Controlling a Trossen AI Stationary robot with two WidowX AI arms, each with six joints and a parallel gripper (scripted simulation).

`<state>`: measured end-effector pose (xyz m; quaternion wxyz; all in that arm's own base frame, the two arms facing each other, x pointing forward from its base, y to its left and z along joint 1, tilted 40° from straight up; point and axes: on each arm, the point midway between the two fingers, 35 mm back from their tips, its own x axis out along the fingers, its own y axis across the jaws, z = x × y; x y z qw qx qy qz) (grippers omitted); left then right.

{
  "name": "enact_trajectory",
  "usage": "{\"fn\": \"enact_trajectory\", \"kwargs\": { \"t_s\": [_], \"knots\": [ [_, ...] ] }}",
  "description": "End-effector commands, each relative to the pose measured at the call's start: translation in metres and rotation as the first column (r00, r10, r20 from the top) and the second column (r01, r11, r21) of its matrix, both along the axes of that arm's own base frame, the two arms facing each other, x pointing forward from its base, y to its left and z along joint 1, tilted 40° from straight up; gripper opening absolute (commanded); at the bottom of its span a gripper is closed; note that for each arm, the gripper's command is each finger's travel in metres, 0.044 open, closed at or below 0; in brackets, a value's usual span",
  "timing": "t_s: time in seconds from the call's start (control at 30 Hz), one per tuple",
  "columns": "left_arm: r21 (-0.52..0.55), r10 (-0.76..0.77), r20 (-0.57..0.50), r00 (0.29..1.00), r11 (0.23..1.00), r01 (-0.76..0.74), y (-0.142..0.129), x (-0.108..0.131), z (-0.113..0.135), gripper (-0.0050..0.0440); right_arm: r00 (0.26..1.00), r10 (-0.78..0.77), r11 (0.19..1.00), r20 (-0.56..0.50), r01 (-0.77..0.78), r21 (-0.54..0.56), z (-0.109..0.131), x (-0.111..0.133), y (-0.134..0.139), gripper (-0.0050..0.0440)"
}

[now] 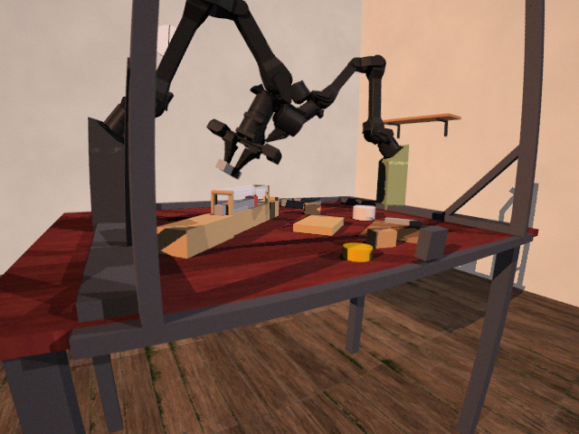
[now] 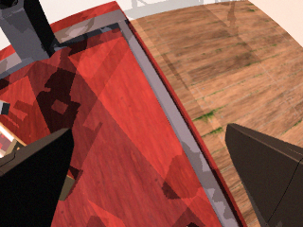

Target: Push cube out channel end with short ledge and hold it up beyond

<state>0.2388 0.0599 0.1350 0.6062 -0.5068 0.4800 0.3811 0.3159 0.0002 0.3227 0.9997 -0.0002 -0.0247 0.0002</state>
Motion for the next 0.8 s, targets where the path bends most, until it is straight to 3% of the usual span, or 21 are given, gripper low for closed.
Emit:
{"fn": "enact_trajectory", "kwargs": {
  "t_s": [0.0,0.4,0.77],
  "knots": [
    [0.043,0.000,-0.002,1.000,0.999,0.001,-0.021,-0.001,0.003,0.0000,1.000,-0.001,1.000,0.030,0.001,0.001,0.011,-0.004,0.000,0.0400],
    [0.130,-0.016,-0.004,1.000,0.991,0.017,-0.067,-0.007,0.000,0.0000,1.000,-0.001,1.000,0.030,0.001,0.001,0.011,-0.004,0.000,0.0400],
    [0.214,-0.044,0.066,0.997,0.976,0.029,-0.114,-0.020,0.000,0.0000,1.000,-0.001,1.000,0.030,0.001,0.001,0.011,-0.004,0.000,0.0400]
  ]
}}
